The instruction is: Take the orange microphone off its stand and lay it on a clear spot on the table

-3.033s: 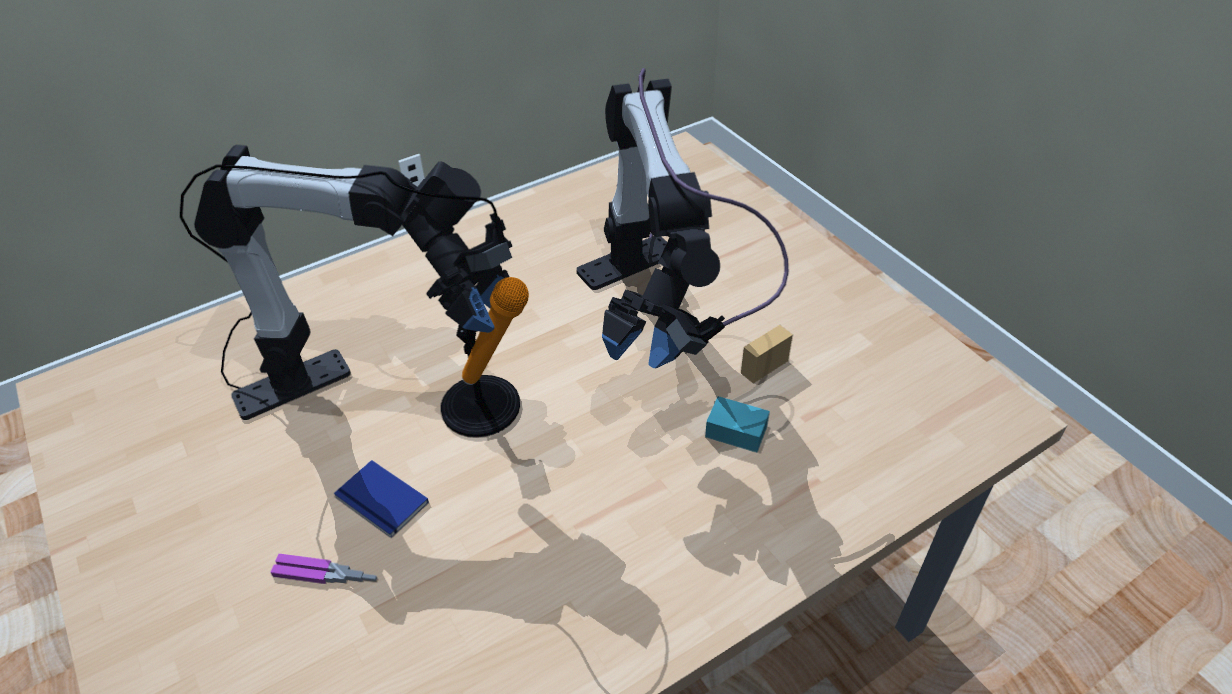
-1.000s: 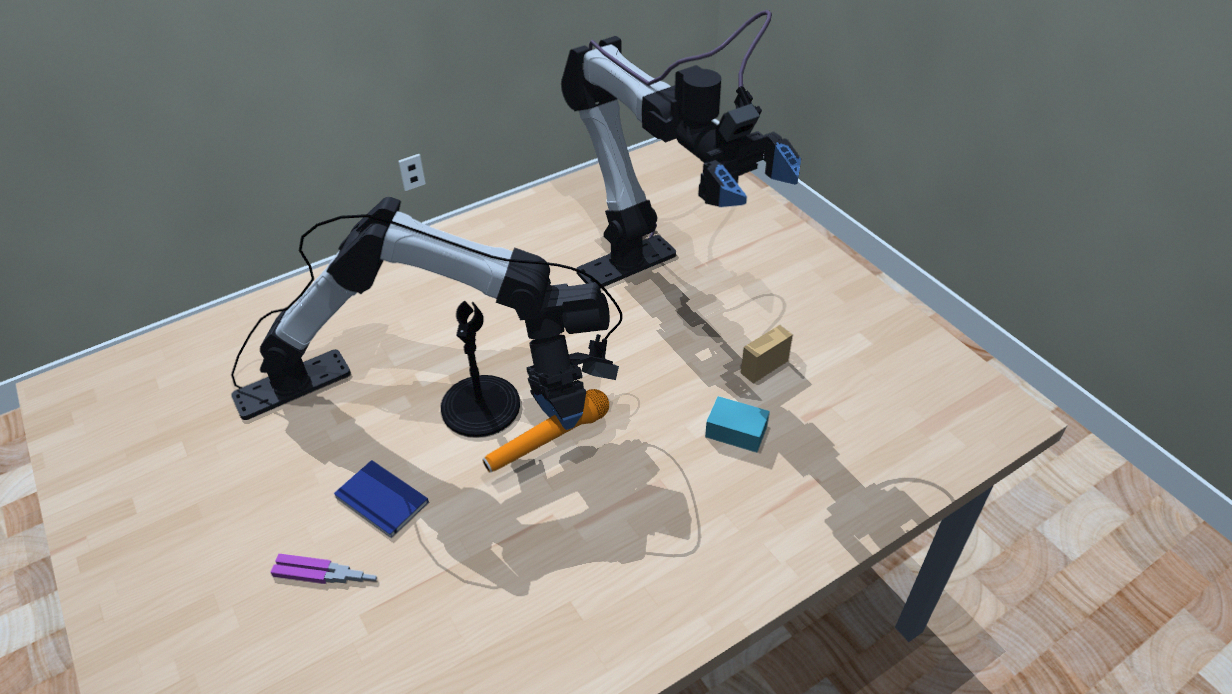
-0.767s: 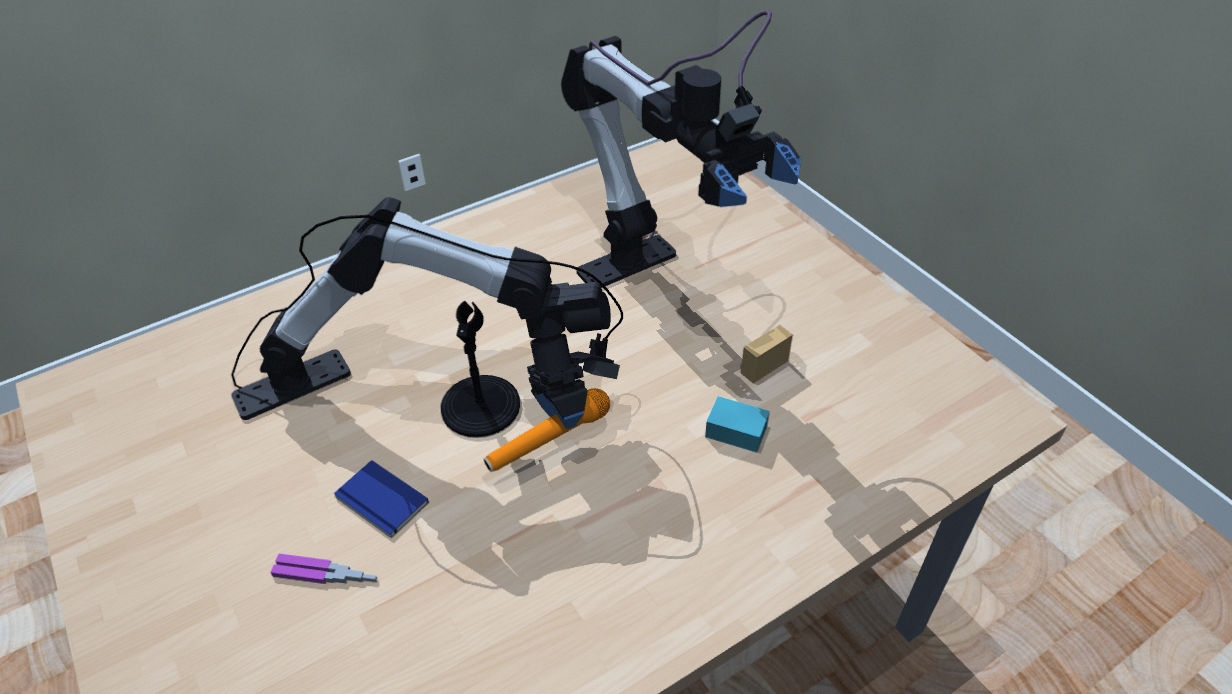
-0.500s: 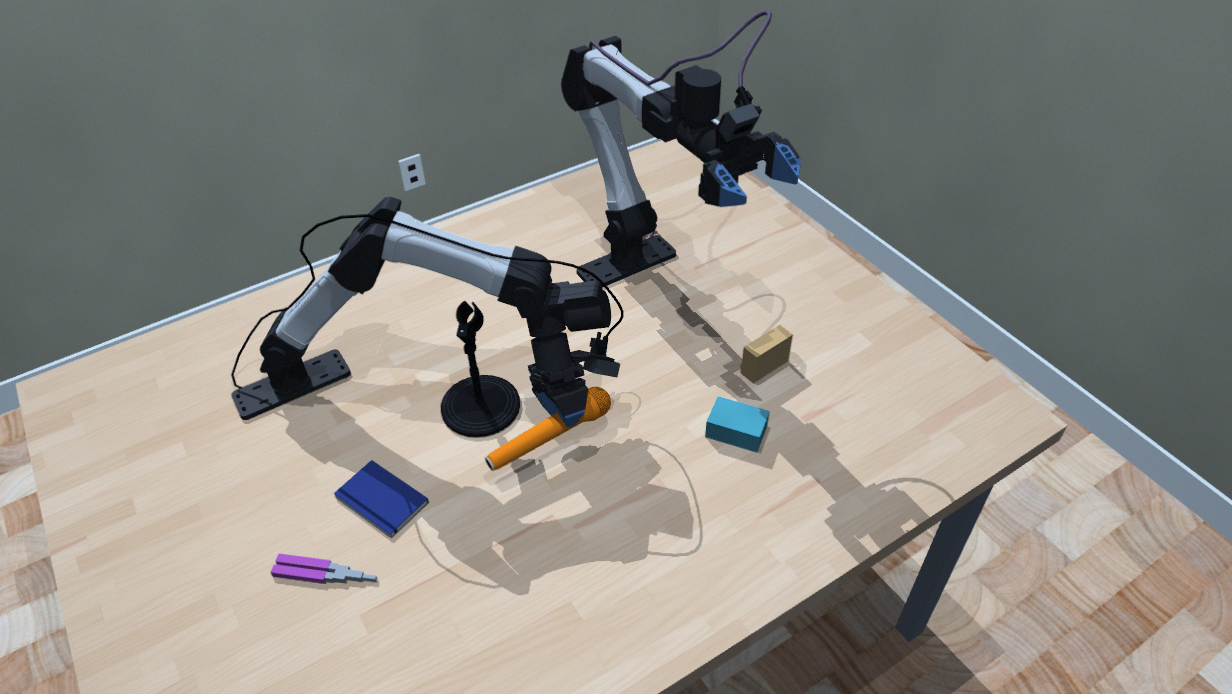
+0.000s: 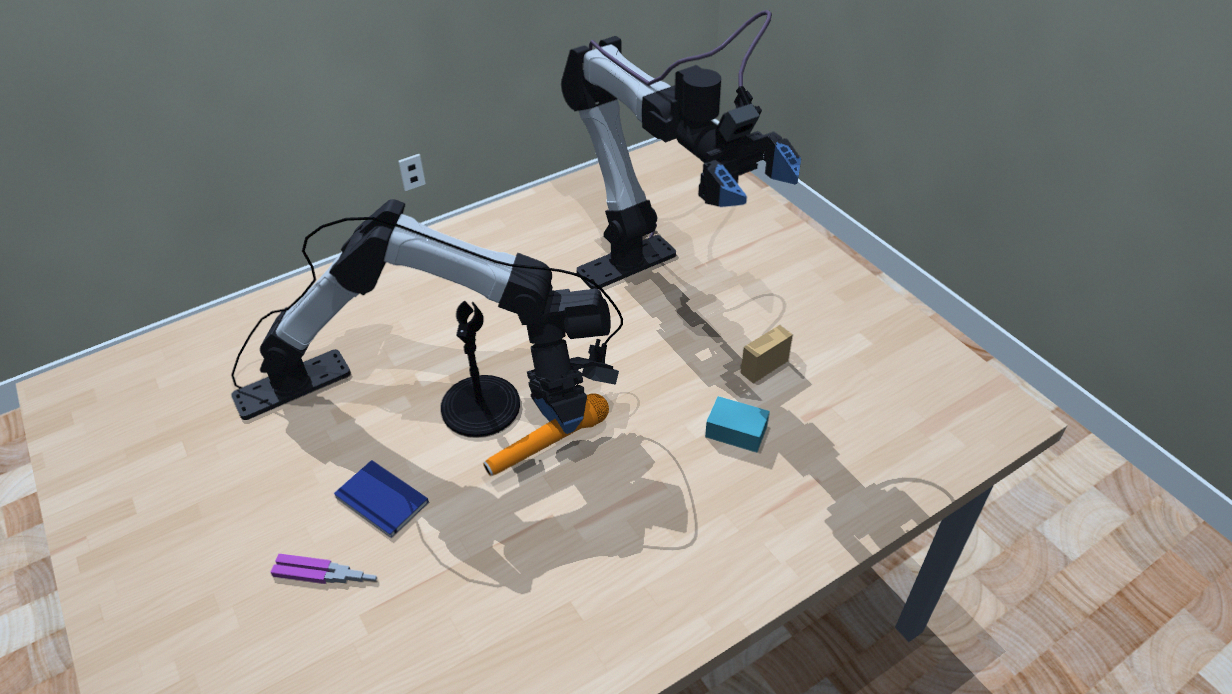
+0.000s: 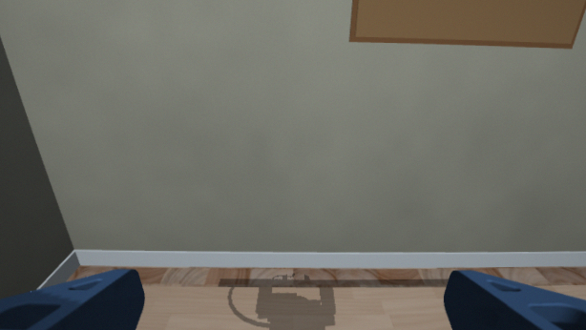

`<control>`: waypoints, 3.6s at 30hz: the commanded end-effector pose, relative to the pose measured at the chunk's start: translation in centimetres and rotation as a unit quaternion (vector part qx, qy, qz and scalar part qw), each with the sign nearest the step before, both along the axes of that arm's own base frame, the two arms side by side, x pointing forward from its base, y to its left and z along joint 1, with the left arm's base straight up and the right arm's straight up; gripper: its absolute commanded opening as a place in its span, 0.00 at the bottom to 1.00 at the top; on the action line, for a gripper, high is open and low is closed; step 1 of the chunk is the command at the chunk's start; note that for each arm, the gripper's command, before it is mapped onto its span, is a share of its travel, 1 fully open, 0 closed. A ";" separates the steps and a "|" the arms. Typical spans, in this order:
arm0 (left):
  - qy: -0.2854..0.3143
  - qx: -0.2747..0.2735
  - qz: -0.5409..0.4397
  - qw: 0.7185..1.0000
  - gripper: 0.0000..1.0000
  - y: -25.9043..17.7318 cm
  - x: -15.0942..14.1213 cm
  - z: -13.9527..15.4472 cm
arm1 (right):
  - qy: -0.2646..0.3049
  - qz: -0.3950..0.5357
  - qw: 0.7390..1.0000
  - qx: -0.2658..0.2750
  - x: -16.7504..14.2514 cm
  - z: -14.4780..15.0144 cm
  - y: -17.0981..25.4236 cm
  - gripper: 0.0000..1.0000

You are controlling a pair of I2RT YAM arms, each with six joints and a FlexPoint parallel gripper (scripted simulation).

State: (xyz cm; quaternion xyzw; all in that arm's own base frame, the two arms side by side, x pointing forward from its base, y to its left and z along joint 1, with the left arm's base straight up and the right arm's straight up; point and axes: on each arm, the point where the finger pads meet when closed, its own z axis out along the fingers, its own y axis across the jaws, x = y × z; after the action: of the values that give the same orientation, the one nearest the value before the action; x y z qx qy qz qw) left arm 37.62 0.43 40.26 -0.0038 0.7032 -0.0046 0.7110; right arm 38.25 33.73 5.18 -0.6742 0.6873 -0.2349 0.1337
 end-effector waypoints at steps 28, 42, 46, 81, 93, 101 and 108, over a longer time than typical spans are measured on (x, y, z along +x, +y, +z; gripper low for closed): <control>-0.033 -0.005 -0.005 0.999 0.98 -0.3 -0.3 2.7 | -0.036 -0.002 0.999 0.024 1.1 0.0 0.5 0.00; -0.033 -0.005 -0.005 0.999 0.98 -0.3 -0.3 2.7 | -0.034 -0.006 0.999 0.017 1.2 -1.4 0.7 0.00; -0.033 -0.005 -0.005 0.999 0.98 -0.3 -0.3 2.7 | -0.032 -0.002 0.999 0.020 1.0 -0.7 0.9 0.89; -0.033 -0.005 -0.005 0.999 0.98 -0.3 -0.3 2.7 | -0.022 0.000 1.000 0.010 0.5 -0.7 1.0 0.89; -0.033 -0.005 -0.005 0.999 0.98 -0.3 -0.3 2.7 | -0.046 -0.004 0.999 0.023 -2.1 5.2 1.7 0.89; -0.033 -0.005 -0.005 0.999 0.98 -0.3 -0.3 2.7 | -0.037 -0.006 0.999 0.014 -2.5 4.5 1.0 0.89; -0.033 -0.005 -0.005 0.999 0.98 -0.3 -0.3 2.7 | -0.037 0.001 0.999 0.016 -2.9 4.4 1.7 0.89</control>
State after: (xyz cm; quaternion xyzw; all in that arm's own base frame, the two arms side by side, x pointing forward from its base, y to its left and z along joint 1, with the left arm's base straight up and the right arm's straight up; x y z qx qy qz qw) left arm 37.62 0.43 40.26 -0.0040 0.7032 -0.0049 0.7110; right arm 35.85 35.19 8.62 -0.6631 0.6866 -0.2496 0.1632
